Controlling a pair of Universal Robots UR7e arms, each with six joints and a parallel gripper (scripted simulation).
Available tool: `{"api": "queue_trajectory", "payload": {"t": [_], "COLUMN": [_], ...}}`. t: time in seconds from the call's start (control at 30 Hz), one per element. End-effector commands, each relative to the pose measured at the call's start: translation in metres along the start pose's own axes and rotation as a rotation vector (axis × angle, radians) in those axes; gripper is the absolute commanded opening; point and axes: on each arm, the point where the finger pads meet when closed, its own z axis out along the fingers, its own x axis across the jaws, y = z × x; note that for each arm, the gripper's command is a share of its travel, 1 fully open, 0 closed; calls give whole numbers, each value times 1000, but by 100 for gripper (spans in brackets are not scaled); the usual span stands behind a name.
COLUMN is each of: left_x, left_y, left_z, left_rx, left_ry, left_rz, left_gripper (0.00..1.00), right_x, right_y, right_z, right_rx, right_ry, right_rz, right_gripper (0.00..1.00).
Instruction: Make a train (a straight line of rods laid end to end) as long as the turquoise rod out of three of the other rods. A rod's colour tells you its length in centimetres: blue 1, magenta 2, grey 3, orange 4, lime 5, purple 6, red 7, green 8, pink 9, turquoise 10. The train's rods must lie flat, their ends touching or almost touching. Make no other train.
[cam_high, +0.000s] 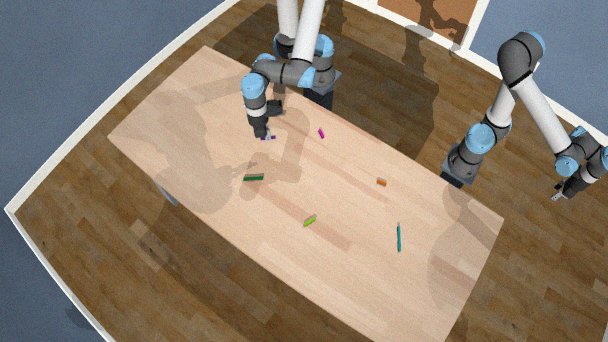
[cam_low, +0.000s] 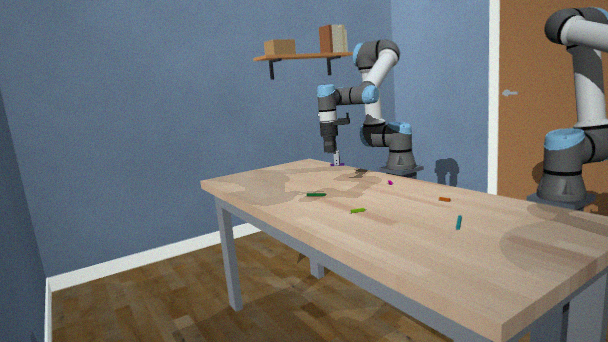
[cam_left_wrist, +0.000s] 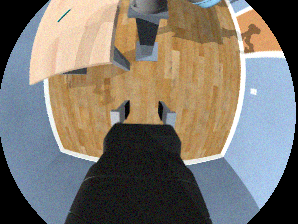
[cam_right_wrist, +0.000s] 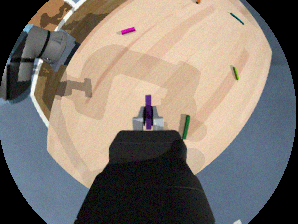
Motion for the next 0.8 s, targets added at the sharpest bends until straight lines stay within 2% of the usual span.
{"api": "queue_trajectory", "payload": {"t": [0.0, 0.07, 0.13, 0.63, 0.7, 0.77], "left_x": [0, 0, 0, 0, 0, 0], "left_y": [0, 0, 0, 0, 0, 0], "left_z": [0, 0, 0, 0, 0, 0], "left_rx": [-1, -1, -1, -1, -1, -1], "left_ry": [0, 0, 0, 0, 0, 0], "left_rz": [0, 0, 0, 0, 0, 0], "left_gripper": [100, 100, 100, 100, 100, 100], "right_x": [8, 10, 10, 29, 29, 31], "right_y": [-9, -12, -12, -34, -34, -38], "right_z": [-1, -1, -1, -1, -1, -1], "right_rx": [-5, -5, -5, -5, -5, -5], "right_ry": [0, 1, 1, 2, 2, 2], "right_rz": [154, 211, 211, 641, 641, 709], "right_gripper": [24, 24, 24, 24, 24, 24]}}
